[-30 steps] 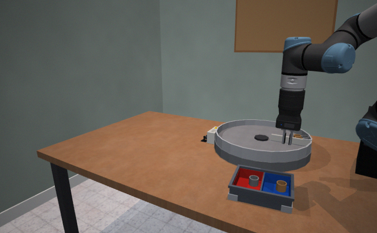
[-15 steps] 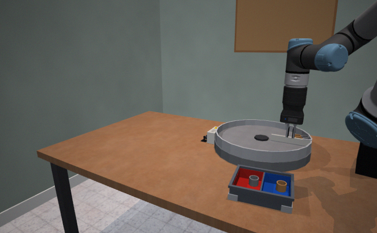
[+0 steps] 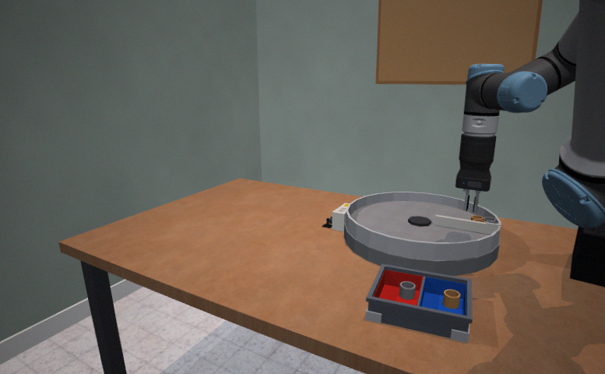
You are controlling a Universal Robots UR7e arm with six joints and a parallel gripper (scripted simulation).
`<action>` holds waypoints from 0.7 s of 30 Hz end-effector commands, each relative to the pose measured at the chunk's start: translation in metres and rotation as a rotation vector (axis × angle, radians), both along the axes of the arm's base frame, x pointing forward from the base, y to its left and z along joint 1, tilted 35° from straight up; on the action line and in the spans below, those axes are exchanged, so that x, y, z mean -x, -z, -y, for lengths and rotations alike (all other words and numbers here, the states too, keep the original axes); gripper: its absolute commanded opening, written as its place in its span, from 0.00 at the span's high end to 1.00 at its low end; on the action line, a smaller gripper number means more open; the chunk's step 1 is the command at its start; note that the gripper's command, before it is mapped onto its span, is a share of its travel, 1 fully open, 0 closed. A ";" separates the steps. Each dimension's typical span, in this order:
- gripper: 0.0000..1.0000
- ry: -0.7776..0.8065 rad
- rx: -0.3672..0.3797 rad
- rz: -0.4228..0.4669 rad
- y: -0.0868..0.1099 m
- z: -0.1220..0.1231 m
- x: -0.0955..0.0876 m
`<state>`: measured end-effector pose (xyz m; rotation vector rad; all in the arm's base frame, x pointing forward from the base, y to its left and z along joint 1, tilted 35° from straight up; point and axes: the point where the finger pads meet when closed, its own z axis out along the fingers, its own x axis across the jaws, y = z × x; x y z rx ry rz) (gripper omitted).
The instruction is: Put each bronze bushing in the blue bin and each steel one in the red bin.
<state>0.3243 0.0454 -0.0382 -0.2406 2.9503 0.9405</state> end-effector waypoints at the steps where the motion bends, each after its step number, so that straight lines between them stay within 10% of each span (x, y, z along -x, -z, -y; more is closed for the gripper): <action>1: 0.60 0.000 -0.001 0.002 0.014 0.013 -0.005; 21: 0.60 -0.001 -0.001 0.001 0.076 0.095 -0.018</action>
